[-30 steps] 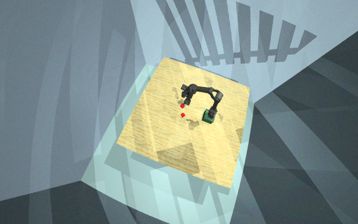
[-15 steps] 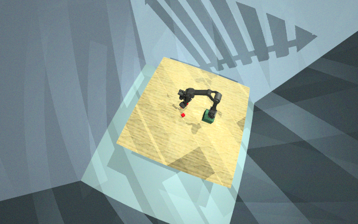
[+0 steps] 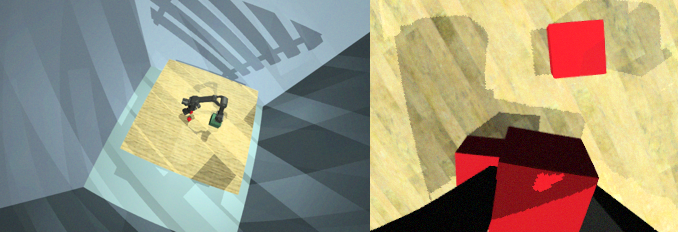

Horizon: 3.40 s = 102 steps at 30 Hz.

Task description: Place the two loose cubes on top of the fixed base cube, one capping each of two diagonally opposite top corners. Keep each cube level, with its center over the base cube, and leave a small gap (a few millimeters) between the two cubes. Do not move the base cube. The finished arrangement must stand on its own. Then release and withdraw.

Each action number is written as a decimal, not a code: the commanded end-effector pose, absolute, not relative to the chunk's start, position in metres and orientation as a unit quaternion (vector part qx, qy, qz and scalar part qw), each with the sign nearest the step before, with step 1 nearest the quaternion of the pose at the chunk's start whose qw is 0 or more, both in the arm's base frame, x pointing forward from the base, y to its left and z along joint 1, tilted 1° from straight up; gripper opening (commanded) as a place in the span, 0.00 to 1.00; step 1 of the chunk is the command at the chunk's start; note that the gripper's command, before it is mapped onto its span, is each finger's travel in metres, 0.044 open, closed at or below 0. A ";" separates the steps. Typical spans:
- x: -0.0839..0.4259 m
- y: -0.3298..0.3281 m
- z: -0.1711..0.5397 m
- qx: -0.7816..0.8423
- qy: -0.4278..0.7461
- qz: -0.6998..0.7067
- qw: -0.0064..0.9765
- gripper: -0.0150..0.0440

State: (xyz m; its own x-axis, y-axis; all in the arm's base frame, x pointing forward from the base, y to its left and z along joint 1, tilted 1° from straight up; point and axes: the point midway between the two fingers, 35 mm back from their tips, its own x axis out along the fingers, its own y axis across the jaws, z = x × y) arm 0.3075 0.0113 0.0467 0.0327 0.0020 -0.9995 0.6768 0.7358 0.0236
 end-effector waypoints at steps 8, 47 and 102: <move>0.305 0.042 0.036 0.348 0.613 -0.339 0.623 0.43; 0.298 0.087 0.015 0.470 0.526 -0.462 0.537 0.43; 0.297 0.085 -0.002 0.470 0.526 -0.461 0.538 0.43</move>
